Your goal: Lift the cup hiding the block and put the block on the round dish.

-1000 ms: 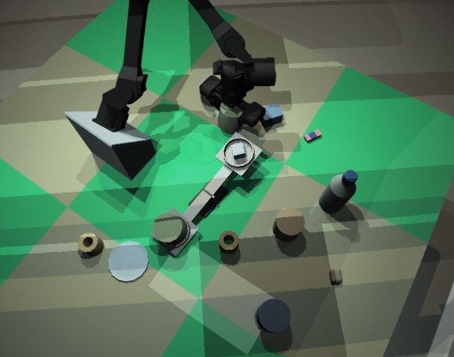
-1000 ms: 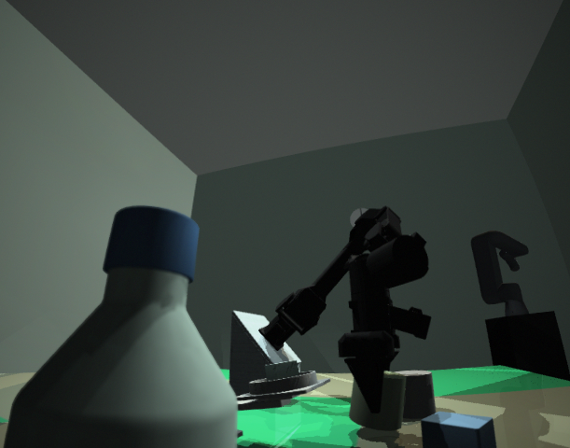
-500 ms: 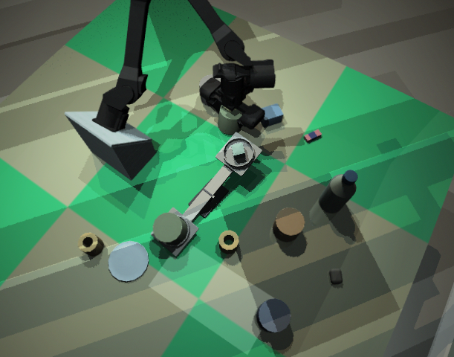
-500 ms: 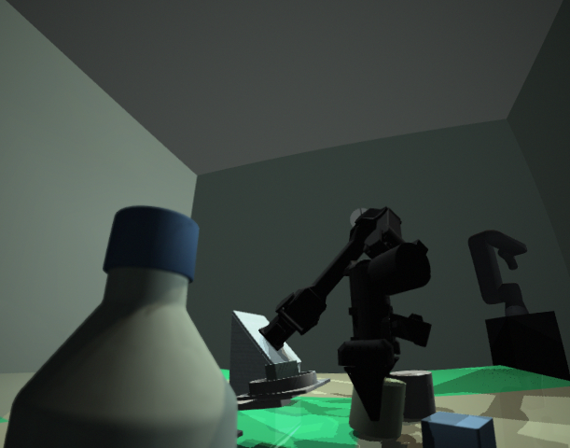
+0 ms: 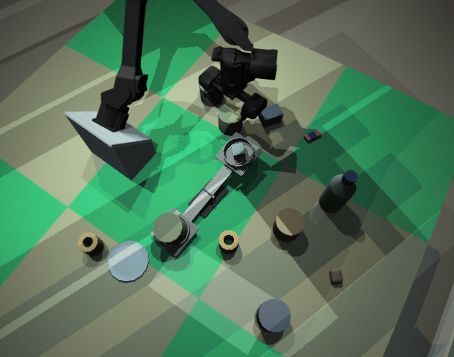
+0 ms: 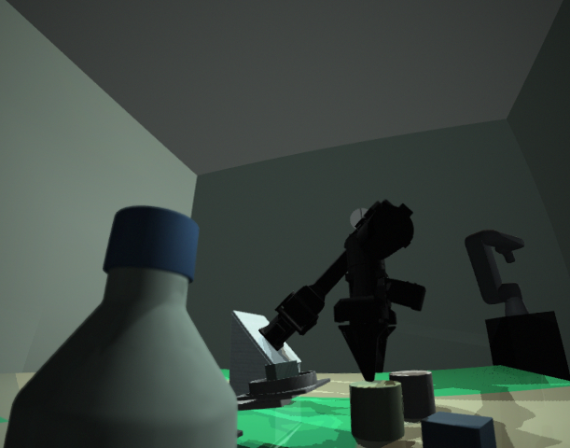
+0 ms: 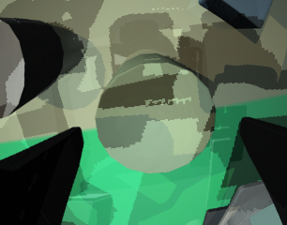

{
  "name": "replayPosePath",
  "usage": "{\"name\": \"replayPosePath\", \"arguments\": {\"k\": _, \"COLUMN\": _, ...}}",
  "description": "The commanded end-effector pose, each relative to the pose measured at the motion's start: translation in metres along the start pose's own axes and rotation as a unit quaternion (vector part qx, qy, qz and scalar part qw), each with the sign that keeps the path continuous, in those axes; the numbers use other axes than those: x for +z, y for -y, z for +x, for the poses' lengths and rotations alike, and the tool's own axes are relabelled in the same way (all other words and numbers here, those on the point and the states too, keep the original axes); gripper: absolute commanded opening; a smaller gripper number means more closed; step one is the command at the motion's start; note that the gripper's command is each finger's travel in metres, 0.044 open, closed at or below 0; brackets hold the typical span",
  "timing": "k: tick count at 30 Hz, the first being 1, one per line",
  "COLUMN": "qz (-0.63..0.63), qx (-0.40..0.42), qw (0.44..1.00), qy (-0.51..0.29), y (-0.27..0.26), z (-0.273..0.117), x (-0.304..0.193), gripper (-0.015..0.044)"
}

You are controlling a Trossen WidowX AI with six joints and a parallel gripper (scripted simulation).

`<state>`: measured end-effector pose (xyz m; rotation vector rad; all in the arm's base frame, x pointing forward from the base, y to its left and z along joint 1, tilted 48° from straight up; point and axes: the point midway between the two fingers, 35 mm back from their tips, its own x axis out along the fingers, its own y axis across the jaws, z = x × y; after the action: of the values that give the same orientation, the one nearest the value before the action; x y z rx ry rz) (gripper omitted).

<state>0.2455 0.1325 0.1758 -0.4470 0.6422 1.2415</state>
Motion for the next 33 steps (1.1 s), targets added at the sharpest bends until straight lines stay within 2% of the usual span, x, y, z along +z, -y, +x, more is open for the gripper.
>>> {"name": "replayPosePath", "arguments": {"k": 1, "qz": -0.002, "qx": 0.004, "qw": 1.000, "qy": 0.001, "y": -0.002, "z": -0.005, "x": 0.001, "gripper": 0.0440}}
{"name": "replayPosePath", "arguments": {"k": 8, "qz": 0.051, "qx": 0.001, "qw": 0.999, "qy": -0.004, "y": 0.016, "z": -0.011, "x": -0.008, "gripper": 0.0260}}
{"name": "replayPosePath", "arguments": {"k": 21, "qz": 0.230, "qx": -0.028, "qw": 0.973, "qy": -0.004, "y": 0.074, "z": -0.043, "x": -0.046, "gripper": 0.0260}}
{"name": "replayPosePath", "arguments": {"k": 33, "qz": 0.329, "qx": 0.001, "qw": 0.944, "qy": -0.004, "y": 0.100, "z": -0.057, "x": -0.094, "gripper": 0.0260}}
